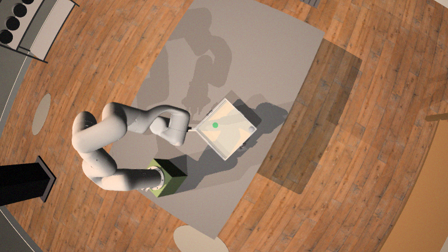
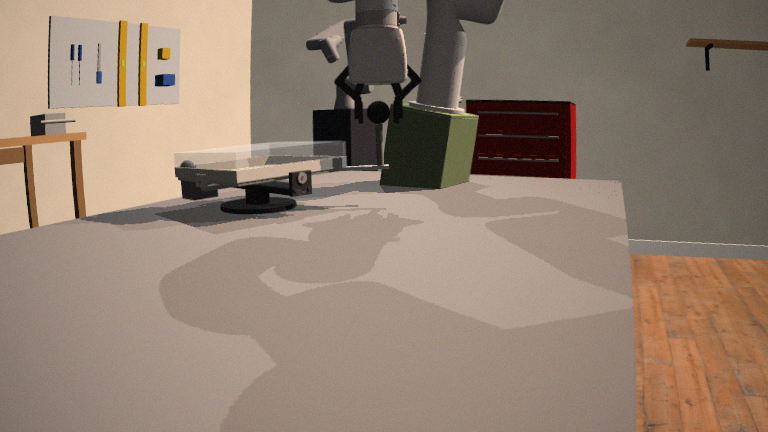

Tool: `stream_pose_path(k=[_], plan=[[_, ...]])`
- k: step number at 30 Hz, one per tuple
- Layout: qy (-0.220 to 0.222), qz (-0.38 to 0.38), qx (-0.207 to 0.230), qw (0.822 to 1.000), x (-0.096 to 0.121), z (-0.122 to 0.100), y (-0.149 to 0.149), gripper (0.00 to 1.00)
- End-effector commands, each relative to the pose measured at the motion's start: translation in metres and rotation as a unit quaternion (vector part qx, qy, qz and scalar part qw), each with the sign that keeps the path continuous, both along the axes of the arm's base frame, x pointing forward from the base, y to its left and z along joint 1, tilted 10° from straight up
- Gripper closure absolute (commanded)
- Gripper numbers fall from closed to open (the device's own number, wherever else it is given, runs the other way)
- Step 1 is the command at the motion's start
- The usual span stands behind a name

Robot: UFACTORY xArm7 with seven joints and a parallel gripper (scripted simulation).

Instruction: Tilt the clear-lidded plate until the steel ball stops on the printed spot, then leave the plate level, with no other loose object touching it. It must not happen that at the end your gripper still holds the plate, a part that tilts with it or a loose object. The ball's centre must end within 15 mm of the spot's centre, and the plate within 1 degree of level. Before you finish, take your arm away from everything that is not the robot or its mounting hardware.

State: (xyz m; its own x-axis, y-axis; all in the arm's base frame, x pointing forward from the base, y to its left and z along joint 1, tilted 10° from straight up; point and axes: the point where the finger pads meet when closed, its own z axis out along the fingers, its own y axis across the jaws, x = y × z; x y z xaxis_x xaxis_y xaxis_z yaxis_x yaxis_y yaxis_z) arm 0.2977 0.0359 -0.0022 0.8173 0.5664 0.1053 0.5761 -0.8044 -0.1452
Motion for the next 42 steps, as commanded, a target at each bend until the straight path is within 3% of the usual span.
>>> stream_pose_path(k=[1,14,15,42], plan=[[-0.001,0.000,0.000,1.000,0.0009,0.0000,-0.0003,0.39],[-0.001,0.000,0.000,1.000,0.0009,0.0000,-0.0003,0.39],[-0.001,0.000,0.000,1.000,0.0009,0.0000,-0.0003,1.00],[-0.001,0.000,0.000,1.000,0.0009,0.0000,-0.0003,1.00]])
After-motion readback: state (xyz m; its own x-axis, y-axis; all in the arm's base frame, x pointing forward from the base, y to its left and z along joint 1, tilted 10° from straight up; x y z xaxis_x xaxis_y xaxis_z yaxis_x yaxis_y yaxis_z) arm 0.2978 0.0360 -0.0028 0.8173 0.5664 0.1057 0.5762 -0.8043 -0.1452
